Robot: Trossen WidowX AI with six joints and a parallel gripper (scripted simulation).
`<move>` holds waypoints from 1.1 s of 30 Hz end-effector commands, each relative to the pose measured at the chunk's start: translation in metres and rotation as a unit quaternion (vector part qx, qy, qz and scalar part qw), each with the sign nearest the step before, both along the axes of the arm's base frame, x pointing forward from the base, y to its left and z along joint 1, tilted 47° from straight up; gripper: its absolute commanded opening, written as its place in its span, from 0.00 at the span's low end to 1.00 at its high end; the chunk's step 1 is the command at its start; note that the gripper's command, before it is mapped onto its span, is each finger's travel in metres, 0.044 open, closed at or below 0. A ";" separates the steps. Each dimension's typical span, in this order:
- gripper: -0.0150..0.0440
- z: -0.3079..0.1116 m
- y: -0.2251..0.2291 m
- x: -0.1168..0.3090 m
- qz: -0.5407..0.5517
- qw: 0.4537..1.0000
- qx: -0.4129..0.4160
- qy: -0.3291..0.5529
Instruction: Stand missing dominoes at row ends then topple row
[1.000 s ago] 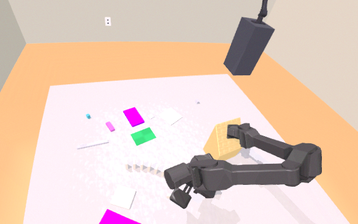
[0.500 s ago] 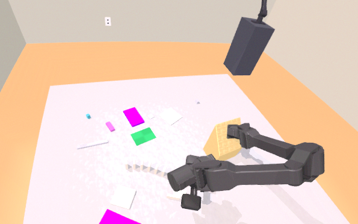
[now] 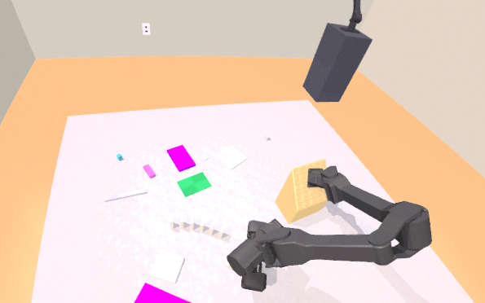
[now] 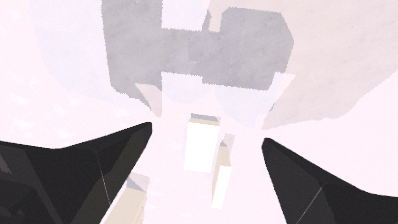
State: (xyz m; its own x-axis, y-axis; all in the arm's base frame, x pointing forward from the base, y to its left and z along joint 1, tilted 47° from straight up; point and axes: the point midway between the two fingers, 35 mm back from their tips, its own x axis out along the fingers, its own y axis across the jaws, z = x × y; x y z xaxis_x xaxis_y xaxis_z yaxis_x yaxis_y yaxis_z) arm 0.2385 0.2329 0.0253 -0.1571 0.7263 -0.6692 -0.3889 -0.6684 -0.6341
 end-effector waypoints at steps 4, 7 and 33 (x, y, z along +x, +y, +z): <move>1.00 -0.010 0.007 -0.004 -0.002 1.000 -0.003 0.005; 1.00 -0.011 0.008 -0.004 -0.002 1.000 -0.003 0.005; 0.44 -0.011 0.008 -0.004 -0.002 1.000 -0.003 0.005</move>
